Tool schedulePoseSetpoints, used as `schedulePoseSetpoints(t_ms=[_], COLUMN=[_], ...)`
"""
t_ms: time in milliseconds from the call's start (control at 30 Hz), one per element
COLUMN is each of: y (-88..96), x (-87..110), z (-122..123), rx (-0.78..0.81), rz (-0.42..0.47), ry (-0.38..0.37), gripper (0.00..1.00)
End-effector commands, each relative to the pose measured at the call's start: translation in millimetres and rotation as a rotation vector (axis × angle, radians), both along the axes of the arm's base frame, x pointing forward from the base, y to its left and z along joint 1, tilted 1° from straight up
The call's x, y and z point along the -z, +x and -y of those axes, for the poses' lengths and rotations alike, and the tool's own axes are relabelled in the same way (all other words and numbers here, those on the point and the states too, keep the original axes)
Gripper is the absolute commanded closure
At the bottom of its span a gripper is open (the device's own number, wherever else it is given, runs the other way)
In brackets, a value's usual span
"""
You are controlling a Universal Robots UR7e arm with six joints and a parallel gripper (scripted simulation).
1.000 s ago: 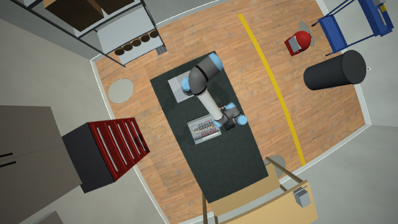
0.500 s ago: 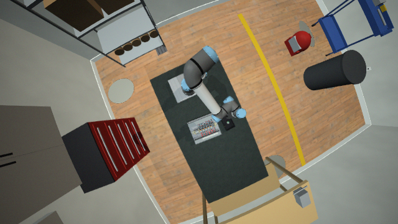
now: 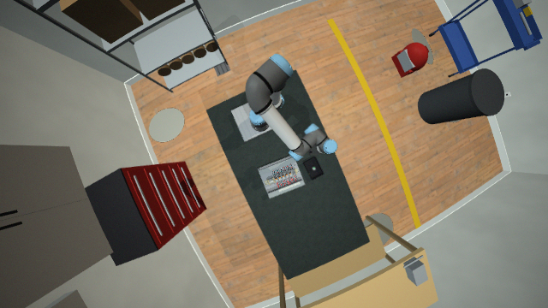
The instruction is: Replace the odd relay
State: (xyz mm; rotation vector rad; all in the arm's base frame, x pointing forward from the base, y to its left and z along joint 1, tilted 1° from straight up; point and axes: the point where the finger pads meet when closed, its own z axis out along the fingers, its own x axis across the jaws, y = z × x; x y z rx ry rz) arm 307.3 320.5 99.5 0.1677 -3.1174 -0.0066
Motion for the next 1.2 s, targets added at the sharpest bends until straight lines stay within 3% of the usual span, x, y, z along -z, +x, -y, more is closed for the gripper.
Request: schedulePoseSetpoints(t_ms=[0, 100, 233, 1167], y=[-6.6, -8.7, -35.7, -27.8], x=[-1.5, -2.8, -8.0, -5.7], z=[0.5, 0.6, 1.9, 1.4], rx=[0.003, 0.003, 0.003, 0.003], rz=[-0.003, 0.0, -0.003, -0.003], ry=[-0.001, 0.0, -0.001, -0.001], gripper=[0.0, 0.0, 0.0, 0.0])
